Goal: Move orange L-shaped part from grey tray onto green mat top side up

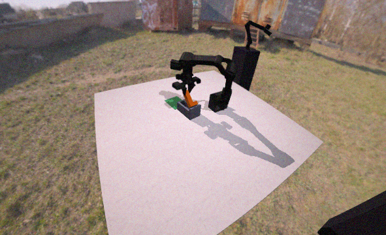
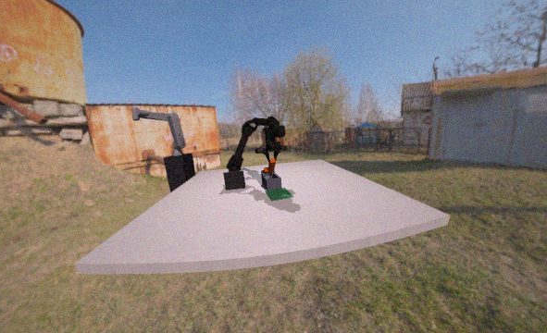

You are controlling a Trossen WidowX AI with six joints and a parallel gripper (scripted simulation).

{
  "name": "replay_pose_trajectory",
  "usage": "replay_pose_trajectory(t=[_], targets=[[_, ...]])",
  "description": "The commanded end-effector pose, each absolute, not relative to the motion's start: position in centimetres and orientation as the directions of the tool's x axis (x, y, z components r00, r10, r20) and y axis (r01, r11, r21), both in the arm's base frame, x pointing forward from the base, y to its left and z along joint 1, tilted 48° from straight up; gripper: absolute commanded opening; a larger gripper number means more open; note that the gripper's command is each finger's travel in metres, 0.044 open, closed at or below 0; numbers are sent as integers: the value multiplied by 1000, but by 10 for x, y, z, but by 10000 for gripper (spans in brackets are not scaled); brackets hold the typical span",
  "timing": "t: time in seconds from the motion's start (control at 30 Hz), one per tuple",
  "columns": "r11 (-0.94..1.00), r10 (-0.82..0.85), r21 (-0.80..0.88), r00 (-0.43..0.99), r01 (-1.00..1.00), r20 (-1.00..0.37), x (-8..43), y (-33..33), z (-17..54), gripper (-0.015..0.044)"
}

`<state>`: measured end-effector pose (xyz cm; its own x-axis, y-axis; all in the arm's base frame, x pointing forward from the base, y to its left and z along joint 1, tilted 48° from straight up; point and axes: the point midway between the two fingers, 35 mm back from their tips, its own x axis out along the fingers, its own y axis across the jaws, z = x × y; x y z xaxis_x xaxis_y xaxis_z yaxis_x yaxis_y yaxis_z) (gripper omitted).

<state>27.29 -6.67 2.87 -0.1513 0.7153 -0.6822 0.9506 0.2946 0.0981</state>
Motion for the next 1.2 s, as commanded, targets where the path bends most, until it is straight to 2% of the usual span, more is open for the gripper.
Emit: replay_pose_trajectory(t=[0.0,0.43,1.17], targets=[[302,712,102,-153,948,-685,275,-73,34,0],[302,712,102,-153,948,-685,276,-80,35,0],[302,708,104,-150,947,-690,293,-137,-30,0]])
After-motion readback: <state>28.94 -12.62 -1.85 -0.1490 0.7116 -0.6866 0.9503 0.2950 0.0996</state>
